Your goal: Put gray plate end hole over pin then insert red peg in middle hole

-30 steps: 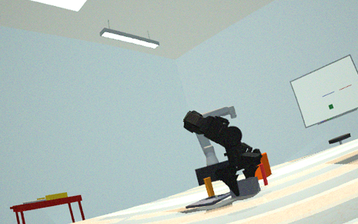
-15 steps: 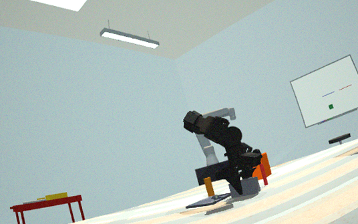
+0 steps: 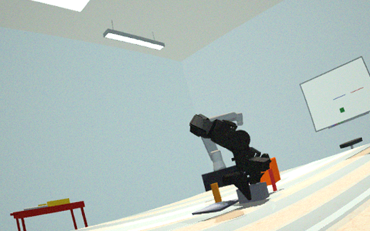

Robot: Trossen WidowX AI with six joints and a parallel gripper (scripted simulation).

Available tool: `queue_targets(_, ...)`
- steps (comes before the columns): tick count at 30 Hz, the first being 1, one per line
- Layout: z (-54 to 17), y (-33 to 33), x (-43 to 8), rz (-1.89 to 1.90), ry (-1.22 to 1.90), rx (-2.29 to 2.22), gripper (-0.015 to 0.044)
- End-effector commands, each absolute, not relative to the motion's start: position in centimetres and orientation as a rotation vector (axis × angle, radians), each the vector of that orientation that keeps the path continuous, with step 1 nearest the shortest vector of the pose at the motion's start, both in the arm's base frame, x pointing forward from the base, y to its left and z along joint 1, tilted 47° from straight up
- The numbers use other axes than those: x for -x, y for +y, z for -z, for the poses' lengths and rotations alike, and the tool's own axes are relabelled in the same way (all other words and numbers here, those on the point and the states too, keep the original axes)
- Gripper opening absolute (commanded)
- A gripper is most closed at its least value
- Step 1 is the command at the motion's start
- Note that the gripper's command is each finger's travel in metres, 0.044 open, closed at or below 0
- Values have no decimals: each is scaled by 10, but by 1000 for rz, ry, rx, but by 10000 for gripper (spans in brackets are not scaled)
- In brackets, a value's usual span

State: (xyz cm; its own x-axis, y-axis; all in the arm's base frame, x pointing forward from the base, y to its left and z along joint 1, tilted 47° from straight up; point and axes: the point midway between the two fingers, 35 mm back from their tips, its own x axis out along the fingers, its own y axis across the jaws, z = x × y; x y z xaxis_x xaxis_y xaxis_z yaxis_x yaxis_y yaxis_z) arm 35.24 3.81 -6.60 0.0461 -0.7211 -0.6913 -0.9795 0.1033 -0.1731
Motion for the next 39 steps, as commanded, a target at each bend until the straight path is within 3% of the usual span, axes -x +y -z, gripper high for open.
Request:
queue_targets(1,61,46,-356,-498,1698,1693,0)
queue_targets(39,-18,124,-357,-511,1721,1676,0)
